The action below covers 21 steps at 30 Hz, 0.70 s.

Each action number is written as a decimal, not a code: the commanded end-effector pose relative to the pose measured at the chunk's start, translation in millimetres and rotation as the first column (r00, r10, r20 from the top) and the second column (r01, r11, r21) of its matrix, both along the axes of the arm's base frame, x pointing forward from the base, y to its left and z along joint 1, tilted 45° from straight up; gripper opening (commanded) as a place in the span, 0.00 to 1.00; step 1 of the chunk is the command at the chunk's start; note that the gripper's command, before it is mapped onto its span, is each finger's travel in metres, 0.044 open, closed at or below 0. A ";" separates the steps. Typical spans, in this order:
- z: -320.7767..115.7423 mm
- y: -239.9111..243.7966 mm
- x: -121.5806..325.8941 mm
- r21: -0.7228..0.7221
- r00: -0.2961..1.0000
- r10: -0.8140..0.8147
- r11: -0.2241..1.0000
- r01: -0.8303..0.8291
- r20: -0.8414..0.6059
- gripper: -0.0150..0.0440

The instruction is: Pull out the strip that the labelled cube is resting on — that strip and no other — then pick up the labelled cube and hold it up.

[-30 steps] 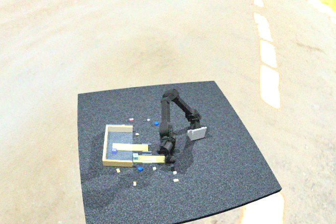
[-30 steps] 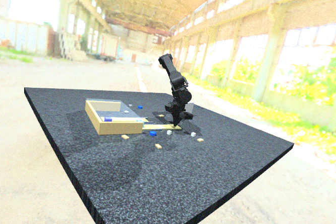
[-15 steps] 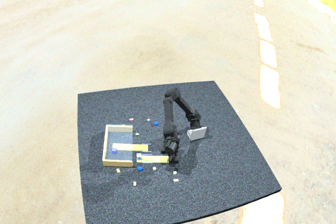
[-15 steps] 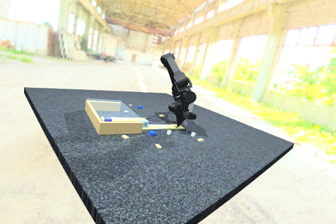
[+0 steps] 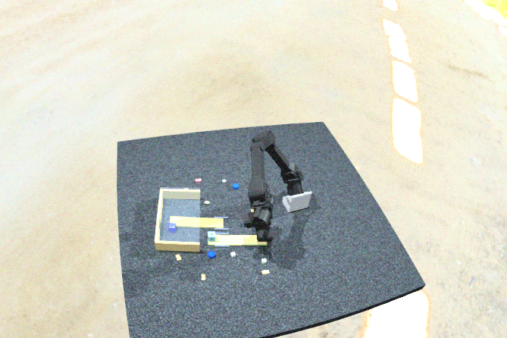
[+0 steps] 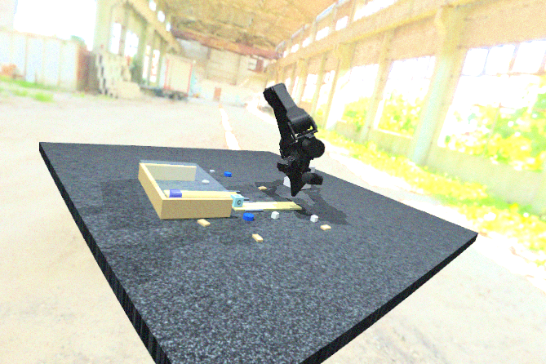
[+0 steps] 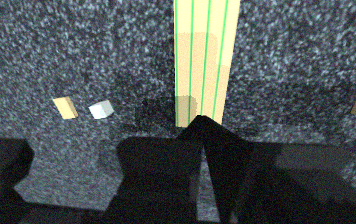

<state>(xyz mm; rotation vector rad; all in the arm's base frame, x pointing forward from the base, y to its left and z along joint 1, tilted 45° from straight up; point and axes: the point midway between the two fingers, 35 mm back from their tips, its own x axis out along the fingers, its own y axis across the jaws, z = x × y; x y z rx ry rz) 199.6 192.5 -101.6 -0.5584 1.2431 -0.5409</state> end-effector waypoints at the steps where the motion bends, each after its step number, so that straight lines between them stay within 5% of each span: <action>1: 5.9 5.4 -1.6 0.002 1.000 -0.008 1.000 0.008 -0.003 0.25; 17: 20.8 8.8 52.6 -0.017 0.997 0.052 0.998 -0.053 -0.055 0.97; 21: 24.9 10.2 64.8 -0.017 0.997 0.052 0.998 -0.053 -0.054 1.00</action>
